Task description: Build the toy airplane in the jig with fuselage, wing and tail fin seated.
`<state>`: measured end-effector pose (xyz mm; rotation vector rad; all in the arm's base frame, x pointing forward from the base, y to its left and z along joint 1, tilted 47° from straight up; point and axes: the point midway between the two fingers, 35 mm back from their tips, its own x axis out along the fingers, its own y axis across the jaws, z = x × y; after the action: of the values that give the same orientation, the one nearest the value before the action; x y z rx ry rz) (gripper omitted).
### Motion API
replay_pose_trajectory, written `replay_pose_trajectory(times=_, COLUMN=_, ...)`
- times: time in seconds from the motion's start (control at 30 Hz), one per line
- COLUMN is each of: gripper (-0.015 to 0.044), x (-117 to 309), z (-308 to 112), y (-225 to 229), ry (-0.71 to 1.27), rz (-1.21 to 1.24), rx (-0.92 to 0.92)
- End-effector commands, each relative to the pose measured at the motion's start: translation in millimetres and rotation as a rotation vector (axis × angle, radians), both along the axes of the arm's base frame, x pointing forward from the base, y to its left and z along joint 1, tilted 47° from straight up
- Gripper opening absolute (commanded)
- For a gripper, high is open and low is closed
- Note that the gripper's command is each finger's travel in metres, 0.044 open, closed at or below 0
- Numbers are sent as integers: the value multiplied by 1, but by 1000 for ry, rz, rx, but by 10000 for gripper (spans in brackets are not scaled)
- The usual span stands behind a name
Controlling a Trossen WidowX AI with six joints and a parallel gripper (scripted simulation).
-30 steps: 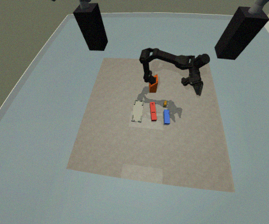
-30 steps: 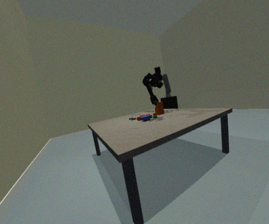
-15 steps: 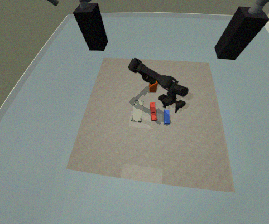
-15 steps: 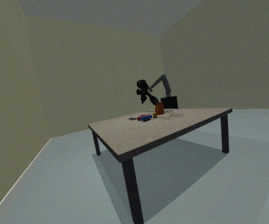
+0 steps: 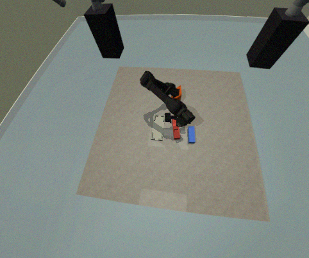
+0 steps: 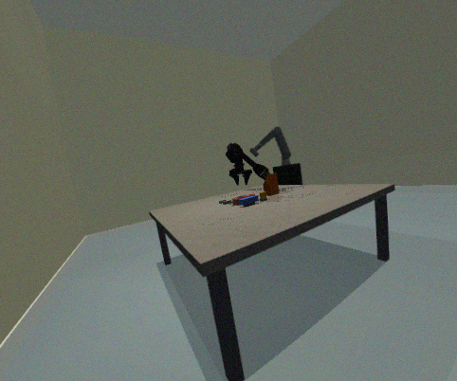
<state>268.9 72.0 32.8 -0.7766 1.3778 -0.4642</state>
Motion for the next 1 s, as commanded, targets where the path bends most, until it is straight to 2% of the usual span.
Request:
replay_pose_trajectory(times=0.0, gripper=440, x=-2, z=-2, y=-3, ry=24, rz=8, rx=-5)
replay_pose_trajectory(times=0.13, gripper=440, x=5, z=-35, y=-37, ry=23, rz=8, rx=-7)
replay_pose_trajectory(times=0.97, gripper=440, x=11, z=-63, y=-67, ry=23, rz=8, rx=-8)
